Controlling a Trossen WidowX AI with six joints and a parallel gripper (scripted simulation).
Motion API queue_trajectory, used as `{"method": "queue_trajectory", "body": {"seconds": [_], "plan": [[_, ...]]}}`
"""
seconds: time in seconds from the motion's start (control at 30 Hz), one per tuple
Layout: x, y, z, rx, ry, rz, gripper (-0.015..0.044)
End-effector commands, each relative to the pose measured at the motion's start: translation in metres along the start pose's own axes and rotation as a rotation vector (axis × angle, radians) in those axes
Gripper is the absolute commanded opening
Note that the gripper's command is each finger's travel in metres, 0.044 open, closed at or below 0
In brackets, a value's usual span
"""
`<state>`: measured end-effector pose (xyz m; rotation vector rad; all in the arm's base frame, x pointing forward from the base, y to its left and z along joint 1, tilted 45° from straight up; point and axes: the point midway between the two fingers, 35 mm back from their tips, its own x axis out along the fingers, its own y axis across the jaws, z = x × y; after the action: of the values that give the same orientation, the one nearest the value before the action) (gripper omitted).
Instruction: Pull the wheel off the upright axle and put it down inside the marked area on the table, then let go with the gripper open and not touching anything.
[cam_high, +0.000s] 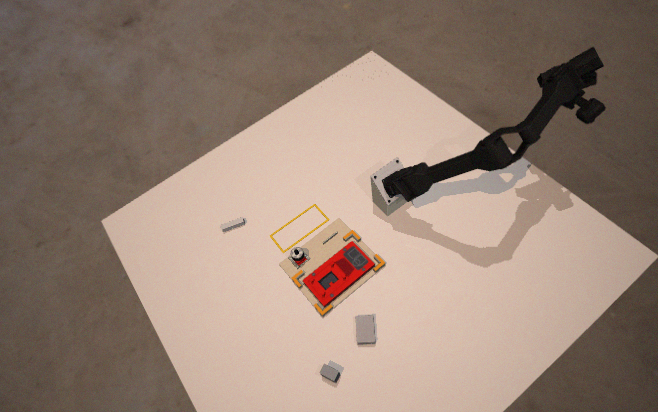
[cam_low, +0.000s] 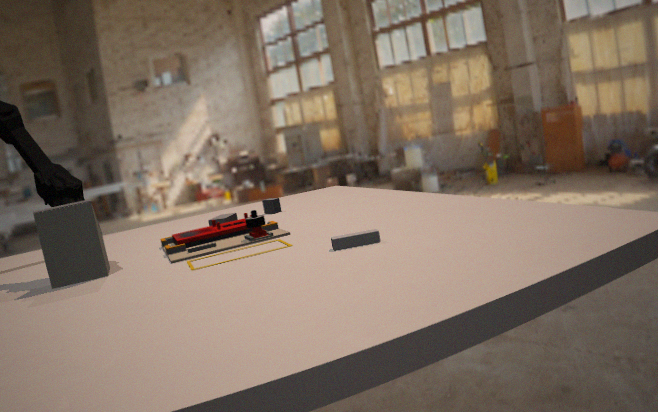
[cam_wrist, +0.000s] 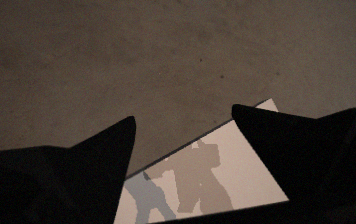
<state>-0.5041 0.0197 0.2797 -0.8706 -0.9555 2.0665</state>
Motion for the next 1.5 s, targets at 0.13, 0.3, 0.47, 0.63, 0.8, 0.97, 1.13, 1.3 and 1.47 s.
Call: {"method": "queue_trajectory", "body": {"seconds": [0.13, 0.3, 0.47, 0.63, 0.8, 0.97, 1.13, 1.3, 1.47], "plan": [[-0.024, 0.024, 0.009, -0.011, -0.054, 0.072, 0.0300], [-0.061, 0.056, 0.018, -0.029, -0.127, 0.177, 0.0300], [-0.099, 0.092, 0.023, -0.048, -0.189, 0.288, 0.0300], [-0.141, 0.125, 0.023, -0.071, -0.243, 0.399, 0.0300], [-0.184, 0.148, 0.020, -0.110, -0.304, 0.492, 0.0300], [-0.228, 0.168, 0.013, -0.152, -0.361, 0.584, 0.0300], [-0.271, 0.193, -0.001, -0.190, -0.393, 0.692, 0.0300], [-0.313, 0.214, -0.020, -0.234, -0.417, 0.800, 0.0300], [-0.355, 0.232, -0.044, -0.318, -0.457, 0.876, 0.0300]]}}
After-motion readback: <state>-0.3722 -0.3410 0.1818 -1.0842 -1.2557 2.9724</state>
